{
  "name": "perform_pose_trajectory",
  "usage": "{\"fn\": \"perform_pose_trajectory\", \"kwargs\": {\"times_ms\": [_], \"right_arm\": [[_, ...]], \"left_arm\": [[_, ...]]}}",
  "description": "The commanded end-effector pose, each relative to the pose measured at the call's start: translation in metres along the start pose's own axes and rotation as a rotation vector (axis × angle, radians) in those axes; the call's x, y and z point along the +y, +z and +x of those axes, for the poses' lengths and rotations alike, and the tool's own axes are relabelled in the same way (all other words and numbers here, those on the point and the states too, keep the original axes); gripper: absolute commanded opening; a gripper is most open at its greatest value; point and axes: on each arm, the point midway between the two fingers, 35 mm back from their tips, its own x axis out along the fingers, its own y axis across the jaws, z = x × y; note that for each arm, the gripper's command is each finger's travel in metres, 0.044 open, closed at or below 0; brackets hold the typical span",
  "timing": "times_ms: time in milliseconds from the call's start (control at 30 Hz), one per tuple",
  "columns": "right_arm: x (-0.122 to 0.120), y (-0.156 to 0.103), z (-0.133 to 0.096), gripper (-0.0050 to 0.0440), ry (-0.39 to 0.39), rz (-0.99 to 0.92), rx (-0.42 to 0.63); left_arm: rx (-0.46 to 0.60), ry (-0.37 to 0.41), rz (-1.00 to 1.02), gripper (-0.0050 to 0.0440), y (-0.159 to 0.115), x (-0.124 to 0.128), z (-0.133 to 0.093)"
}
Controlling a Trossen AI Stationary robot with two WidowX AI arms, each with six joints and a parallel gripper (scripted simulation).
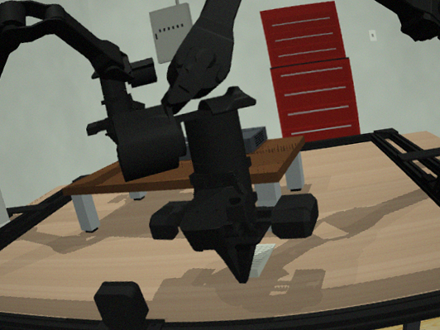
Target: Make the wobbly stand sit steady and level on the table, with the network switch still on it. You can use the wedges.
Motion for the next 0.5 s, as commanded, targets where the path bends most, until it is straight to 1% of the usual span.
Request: {"fn": "perform_pose_trajectory", "kwargs": {"times_ms": [0, 67, 100, 467], "right_arm": [[-0.001, 0.001, -0.001, 0.0000, -0.001, -0.008, -0.006], [-0.001, 0.001, -0.001, 0.0000, -0.001, -0.008, -0.006], [-0.001, -0.012, -0.001, 0.0000, -0.001, -0.008, -0.006], [-0.001, -0.012, -0.001, 0.0000, -0.001, -0.008, -0.006]], "left_arm": [[0.004, 0.019, 0.004, 0.0000, 0.000, 0.004, 0.008], [0.004, 0.019, 0.004, 0.0000, 0.000, 0.004, 0.008], [0.004, 0.019, 0.004, 0.0000, 0.000, 0.004, 0.008], [0.004, 0.019, 0.004, 0.0000, 0.000, 0.004, 0.008]]}}
